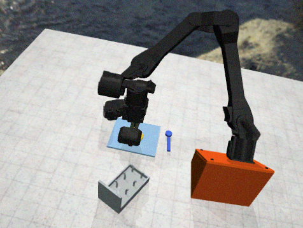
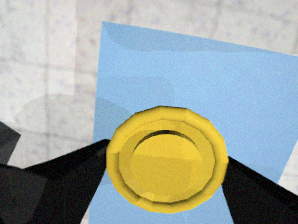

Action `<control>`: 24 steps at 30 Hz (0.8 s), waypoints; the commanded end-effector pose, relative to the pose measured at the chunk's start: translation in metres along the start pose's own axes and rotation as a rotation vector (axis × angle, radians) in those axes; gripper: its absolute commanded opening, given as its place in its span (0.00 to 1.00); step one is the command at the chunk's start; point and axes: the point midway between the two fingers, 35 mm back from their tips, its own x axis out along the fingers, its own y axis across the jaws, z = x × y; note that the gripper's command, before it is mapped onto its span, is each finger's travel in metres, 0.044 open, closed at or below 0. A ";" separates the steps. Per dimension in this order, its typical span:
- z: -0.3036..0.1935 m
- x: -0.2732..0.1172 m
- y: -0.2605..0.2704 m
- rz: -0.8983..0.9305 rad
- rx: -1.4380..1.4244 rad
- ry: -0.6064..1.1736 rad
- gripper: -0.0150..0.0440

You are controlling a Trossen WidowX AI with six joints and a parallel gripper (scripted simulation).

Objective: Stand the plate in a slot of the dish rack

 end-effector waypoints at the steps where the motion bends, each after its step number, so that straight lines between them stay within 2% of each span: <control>1: 0.009 -0.021 0.001 0.008 0.010 -0.016 0.40; 4: 0.011 -0.037 0.003 0.012 0.010 -0.016 0.26; 5: 0.012 -0.042 0.003 0.014 0.011 -0.016 0.25; 24: 0.015 -0.136 0.008 0.016 0.012 -0.015 0.25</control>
